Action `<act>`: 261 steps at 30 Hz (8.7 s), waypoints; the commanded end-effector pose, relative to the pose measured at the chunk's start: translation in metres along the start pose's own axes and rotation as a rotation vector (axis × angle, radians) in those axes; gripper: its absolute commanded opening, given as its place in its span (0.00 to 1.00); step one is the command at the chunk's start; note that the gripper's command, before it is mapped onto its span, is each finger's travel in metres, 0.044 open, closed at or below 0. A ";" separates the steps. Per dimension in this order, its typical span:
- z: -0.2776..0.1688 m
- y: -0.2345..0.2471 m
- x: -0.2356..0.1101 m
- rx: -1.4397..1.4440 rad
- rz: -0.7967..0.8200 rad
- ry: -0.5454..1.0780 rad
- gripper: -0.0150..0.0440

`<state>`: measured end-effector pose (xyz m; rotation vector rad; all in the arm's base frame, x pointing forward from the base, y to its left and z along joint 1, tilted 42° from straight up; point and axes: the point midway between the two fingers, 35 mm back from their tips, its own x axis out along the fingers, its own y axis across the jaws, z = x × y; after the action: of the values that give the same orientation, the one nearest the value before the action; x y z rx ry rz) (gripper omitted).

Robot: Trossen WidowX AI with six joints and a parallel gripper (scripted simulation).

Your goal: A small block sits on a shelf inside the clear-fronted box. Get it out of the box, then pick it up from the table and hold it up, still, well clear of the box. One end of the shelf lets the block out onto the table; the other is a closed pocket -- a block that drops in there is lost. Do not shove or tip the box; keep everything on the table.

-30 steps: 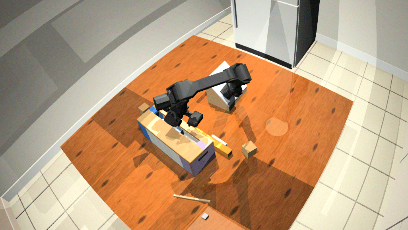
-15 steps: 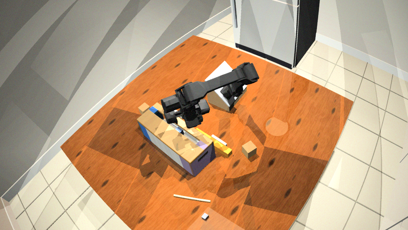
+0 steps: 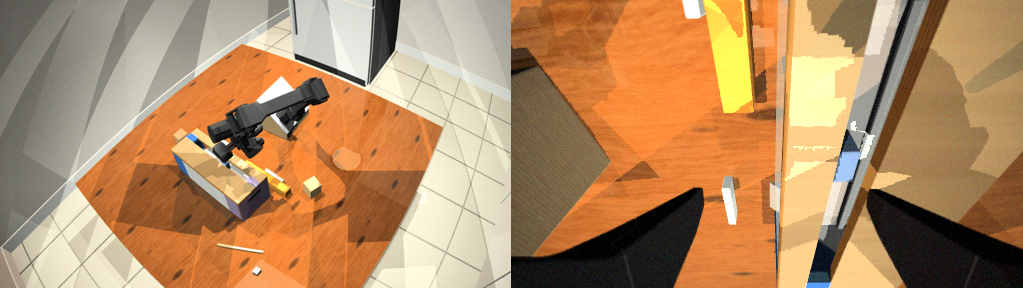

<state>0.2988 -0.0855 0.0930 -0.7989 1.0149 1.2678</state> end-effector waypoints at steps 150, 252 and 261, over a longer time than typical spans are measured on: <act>-0.181 0.016 0.070 1.673 0.007 -0.194 0.74; -0.183 0.043 0.193 4.386 1.687 -0.200 0.74; -0.178 0.044 0.207 4.385 1.689 -0.199 0.74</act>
<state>0.2286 -0.1718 -0.1575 -2.0587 -0.3210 1.3400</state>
